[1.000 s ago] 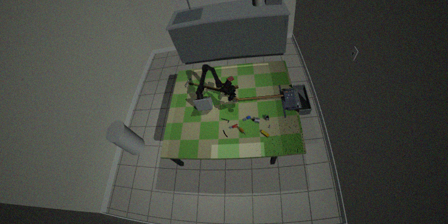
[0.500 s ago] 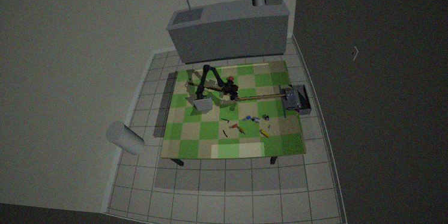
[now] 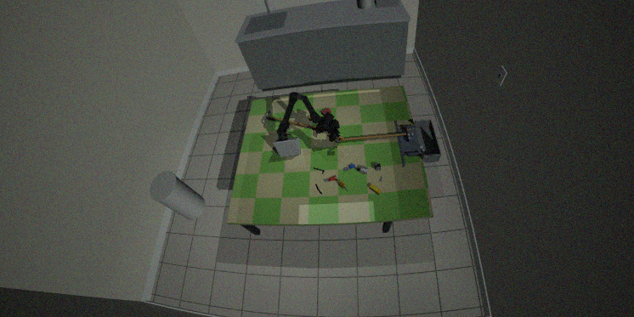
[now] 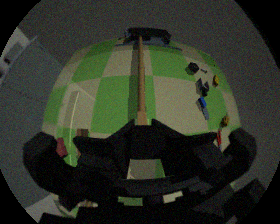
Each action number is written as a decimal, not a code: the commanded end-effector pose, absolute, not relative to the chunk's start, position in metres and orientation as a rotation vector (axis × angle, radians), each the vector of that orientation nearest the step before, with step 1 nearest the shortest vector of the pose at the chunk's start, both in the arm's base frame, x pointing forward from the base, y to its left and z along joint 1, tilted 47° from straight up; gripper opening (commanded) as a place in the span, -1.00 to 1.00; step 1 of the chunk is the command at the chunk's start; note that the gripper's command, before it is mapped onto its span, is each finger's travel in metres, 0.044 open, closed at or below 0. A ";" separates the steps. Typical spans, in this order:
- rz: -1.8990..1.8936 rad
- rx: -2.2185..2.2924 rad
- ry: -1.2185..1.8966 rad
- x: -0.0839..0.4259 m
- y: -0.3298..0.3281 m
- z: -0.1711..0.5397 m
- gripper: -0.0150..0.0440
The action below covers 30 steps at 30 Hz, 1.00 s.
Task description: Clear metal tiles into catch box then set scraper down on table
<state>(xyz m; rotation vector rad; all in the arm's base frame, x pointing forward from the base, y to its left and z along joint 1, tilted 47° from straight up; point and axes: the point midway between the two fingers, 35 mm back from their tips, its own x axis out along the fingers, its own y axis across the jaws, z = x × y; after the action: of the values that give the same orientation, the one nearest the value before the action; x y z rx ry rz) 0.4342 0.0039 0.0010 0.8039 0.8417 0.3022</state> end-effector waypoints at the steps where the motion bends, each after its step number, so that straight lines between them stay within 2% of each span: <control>1: 0.295 0.803 0.837 0.443 0.001 0.001 -0.49; 30: 0.296 0.802 0.834 0.488 -0.004 0.000 -0.49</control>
<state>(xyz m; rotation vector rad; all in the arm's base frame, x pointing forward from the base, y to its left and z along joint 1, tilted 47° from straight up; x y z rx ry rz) 0.4814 -0.0015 -0.0002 0.8036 0.8405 0.3024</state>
